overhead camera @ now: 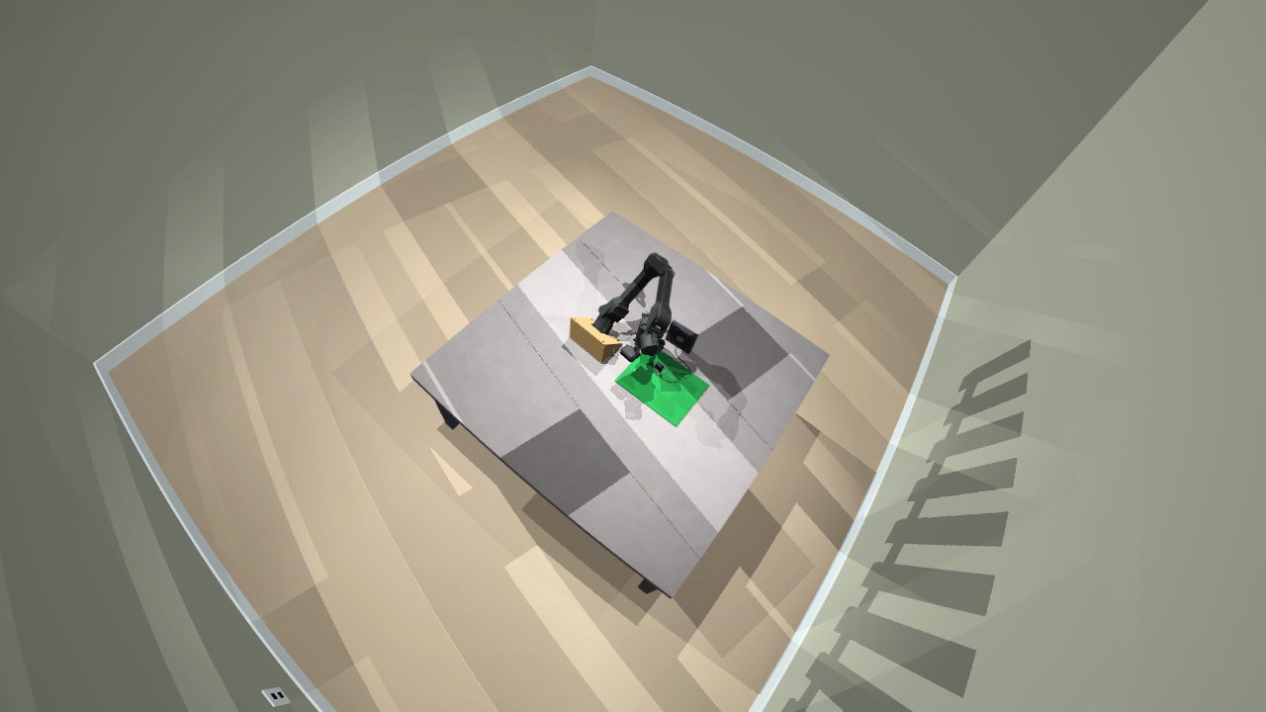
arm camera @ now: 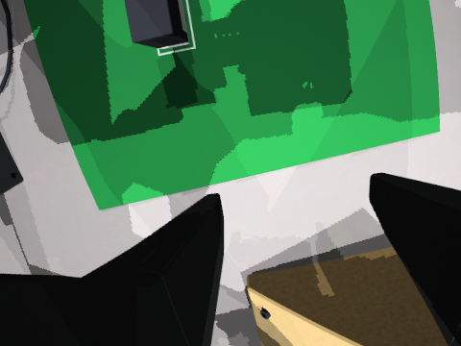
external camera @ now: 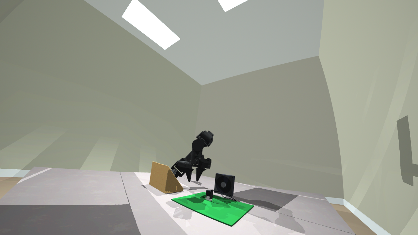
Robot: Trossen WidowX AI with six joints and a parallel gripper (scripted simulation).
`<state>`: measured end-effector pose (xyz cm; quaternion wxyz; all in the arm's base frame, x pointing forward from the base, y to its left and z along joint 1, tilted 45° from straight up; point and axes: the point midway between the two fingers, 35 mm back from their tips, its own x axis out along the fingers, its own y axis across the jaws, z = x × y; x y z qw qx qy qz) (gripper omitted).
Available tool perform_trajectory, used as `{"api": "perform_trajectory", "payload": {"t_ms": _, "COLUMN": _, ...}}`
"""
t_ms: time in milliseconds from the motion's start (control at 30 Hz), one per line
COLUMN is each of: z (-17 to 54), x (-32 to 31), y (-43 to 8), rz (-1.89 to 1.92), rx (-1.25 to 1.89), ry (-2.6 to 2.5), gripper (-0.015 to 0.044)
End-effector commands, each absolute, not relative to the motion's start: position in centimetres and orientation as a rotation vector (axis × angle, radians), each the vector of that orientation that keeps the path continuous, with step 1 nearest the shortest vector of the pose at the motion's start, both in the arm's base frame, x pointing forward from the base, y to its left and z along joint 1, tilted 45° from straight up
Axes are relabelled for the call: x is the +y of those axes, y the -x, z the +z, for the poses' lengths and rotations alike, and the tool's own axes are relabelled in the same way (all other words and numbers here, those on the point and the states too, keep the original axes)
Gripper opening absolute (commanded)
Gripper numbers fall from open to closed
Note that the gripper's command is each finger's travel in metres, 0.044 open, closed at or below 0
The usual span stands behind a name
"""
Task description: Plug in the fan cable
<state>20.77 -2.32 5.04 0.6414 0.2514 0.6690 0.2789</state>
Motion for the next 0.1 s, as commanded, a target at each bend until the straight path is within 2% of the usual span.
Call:
{"api": "perform_trajectory", "payload": {"t_ms": 0, "z": 3.96, "x": -2.95, "y": -16.80, "rz": 0.653, "rx": 1.530, "ry": -0.580, "gripper": 0.0260}}
{"api": "perform_trajectory", "payload": {"t_ms": 67, "z": 3.96, "x": -2.95, "y": -16.80, "rz": 0.653, "rx": 1.530, "ry": -0.580, "gripper": 0.0260}}
